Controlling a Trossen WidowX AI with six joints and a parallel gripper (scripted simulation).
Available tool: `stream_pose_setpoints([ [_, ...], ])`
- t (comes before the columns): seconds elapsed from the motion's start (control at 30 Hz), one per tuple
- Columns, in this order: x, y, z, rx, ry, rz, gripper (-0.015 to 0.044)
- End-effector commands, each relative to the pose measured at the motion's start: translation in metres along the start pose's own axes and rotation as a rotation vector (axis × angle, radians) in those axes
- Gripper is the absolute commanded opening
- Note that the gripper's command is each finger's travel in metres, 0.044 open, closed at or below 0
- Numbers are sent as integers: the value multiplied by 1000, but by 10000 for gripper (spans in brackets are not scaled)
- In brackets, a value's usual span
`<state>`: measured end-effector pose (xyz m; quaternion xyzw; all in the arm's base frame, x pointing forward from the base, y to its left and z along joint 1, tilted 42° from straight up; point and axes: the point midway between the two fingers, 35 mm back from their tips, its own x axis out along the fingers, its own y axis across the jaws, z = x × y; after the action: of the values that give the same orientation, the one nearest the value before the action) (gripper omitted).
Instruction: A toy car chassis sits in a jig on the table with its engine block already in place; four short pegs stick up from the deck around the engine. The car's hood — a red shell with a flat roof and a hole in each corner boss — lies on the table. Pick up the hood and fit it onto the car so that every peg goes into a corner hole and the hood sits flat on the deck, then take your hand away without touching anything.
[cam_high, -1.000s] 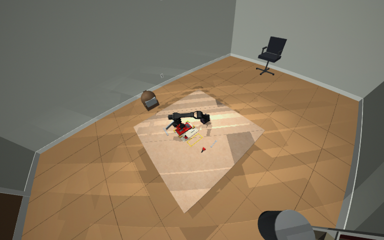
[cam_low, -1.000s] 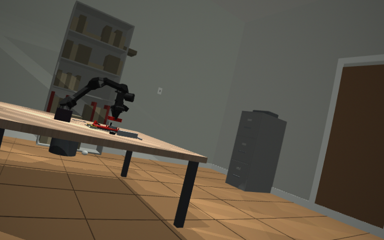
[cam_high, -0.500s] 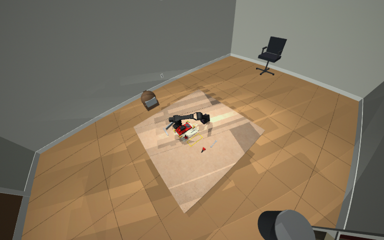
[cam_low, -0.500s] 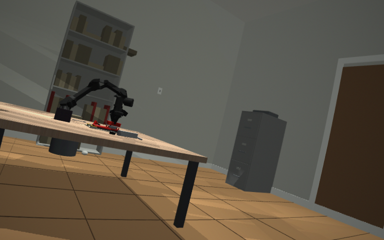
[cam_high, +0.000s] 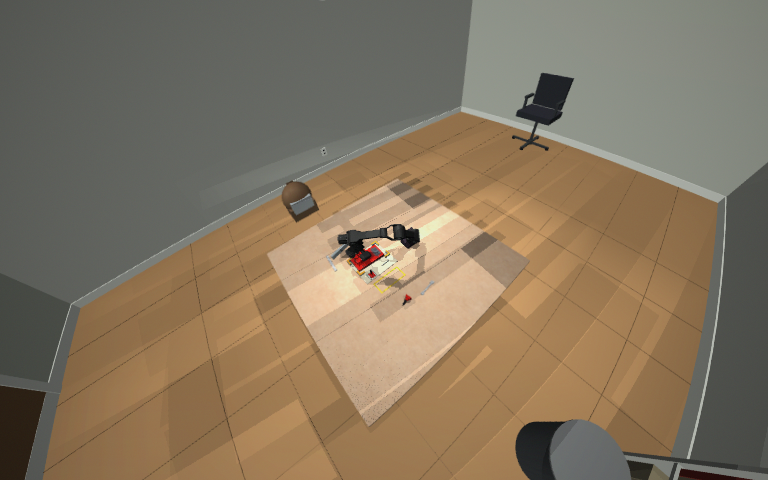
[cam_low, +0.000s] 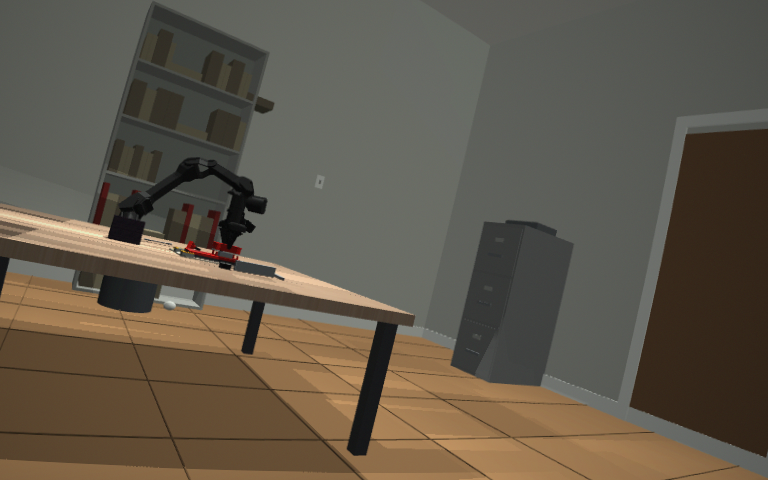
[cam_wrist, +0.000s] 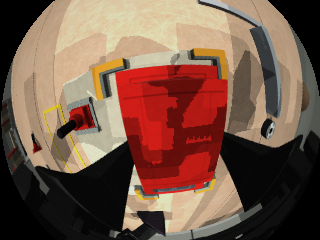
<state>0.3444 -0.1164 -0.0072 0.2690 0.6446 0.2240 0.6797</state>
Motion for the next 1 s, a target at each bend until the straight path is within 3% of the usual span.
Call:
stream_pose_setpoints([
  [0.0, -1, 0, 2, 0, -6, 1, 0],
  [0.97, 8, 0, 2, 0, -6, 1, 0],
])
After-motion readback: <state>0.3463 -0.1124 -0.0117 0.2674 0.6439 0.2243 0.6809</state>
